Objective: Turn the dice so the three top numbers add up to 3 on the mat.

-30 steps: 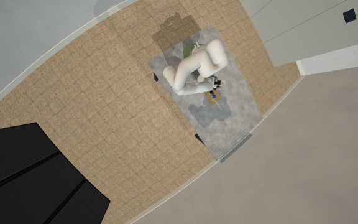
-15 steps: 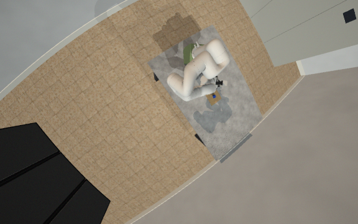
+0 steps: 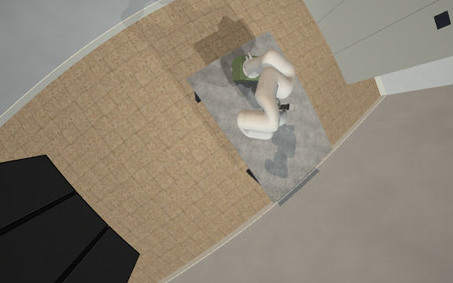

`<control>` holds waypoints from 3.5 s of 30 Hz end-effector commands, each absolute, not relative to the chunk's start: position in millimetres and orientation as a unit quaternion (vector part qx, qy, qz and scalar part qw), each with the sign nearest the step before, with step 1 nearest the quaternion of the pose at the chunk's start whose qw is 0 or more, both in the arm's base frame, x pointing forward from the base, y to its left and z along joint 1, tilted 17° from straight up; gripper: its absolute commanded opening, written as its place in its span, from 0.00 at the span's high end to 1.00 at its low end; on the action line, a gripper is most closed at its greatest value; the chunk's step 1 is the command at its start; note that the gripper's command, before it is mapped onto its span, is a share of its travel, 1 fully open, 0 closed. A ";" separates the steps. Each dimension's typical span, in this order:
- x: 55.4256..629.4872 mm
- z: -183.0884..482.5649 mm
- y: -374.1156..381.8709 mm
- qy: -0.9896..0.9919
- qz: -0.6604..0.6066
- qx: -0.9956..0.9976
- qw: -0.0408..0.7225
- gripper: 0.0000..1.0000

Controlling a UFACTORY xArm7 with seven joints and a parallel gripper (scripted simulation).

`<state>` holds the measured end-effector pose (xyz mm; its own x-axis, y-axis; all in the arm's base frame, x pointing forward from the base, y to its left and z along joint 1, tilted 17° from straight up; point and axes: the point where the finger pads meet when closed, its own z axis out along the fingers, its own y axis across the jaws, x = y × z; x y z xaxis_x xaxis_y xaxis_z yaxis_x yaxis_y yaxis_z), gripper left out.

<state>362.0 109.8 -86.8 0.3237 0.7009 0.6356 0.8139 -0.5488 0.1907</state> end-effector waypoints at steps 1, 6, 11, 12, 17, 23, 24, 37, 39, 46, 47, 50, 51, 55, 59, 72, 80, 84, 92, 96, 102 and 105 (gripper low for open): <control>365.0 -84.1 111.5 -0.474 -0.274 -0.835 0.042 0.58; 367.9 -80.3 112.9 -0.476 -0.250 -0.843 0.023 0.58; 372.8 -70.9 116.4 -0.476 -0.206 -0.855 -0.014 0.58; 373.9 -68.0 117.7 -0.476 -0.195 -0.857 -0.023 0.58; 376.1 -57.6 122.4 -0.473 -0.165 -0.864 -0.051 0.58; 376.6 -48.5 127.2 -0.469 -0.143 -0.869 -0.070 0.58; 376.6 -48.3 127.3 -0.469 -0.143 -0.869 -0.071 0.58; 369.3 -13.5 150.2 -0.450 -0.088 -0.881 -0.117 0.58; 368.6 -11.9 151.6 -0.449 -0.086 -0.881 -0.119 0.58; 366.5 -7.1 155.4 -0.446 -0.081 -0.883 -0.122 0.58; 366.4 -6.9 155.5 -0.446 -0.081 -0.883 -0.122 0.58; 366.3 -6.8 155.6 -0.446 -0.081 -0.883 -0.122 0.00; 366.3 -6.8 155.6 -0.446 -0.081 -0.883 -0.122 0.00; 366.3 -6.8 155.6 -0.446 -0.081 -0.883 -0.122 0.00; 366.3 -6.8 155.6 -0.446 -0.081 -0.883 -0.122 0.00; 366.3 -8.6 154.6 -0.510 -0.071 -0.848 -0.128 0.00; 366.3 -11.1 153.1 -0.598 -0.057 -0.788 -0.135 0.00; 366.3 -12.5 152.4 -0.643 -0.049 -0.752 -0.138 0.00; 366.3 -14.9 151.0 -0.715 -0.034 -0.684 -0.142 0.00; 366.3 -16.7 150.0 -0.764 -0.023 -0.628 -0.144 0.00; 366.3 -18.6 149.0 -0.812 -0.012 -0.566 -0.146 0.00; 366.3 -19.9 148.3 -0.843 -0.003 -0.518 -0.146 0.00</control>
